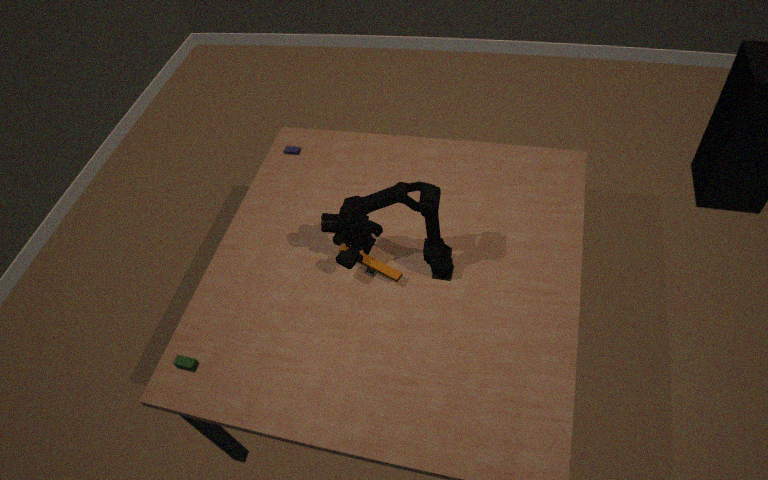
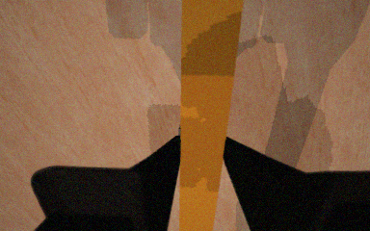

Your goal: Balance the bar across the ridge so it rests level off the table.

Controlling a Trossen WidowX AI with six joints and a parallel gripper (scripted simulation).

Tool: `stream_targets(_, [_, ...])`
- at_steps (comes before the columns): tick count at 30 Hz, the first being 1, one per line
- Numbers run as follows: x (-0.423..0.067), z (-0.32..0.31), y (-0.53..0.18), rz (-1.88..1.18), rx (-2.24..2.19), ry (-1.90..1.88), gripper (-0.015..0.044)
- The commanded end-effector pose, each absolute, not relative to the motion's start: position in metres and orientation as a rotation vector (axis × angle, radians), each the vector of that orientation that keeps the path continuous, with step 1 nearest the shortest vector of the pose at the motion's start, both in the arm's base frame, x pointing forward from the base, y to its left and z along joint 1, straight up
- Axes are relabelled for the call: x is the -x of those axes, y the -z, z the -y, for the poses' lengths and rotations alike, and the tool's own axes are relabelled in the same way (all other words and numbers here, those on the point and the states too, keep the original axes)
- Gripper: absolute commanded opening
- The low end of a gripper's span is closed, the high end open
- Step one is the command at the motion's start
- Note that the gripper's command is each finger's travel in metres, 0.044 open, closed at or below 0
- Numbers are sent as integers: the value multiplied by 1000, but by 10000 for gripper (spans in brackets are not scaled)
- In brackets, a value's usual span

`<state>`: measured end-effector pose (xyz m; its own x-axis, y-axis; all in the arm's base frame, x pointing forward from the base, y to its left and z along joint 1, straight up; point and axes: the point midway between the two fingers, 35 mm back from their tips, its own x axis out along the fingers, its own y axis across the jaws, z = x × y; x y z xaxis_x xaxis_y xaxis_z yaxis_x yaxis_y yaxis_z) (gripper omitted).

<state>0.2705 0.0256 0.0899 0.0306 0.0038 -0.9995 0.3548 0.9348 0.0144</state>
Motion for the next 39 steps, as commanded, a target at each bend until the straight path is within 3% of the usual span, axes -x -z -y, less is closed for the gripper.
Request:
stream_targets(1, [-270,-25,-90,-1524,-291,278,0])
stream_targets(38, [-270,-26,-90,-1523,-291,276,0])
stream_targets(39, [-270,-26,-90,-1523,-291,276,26])
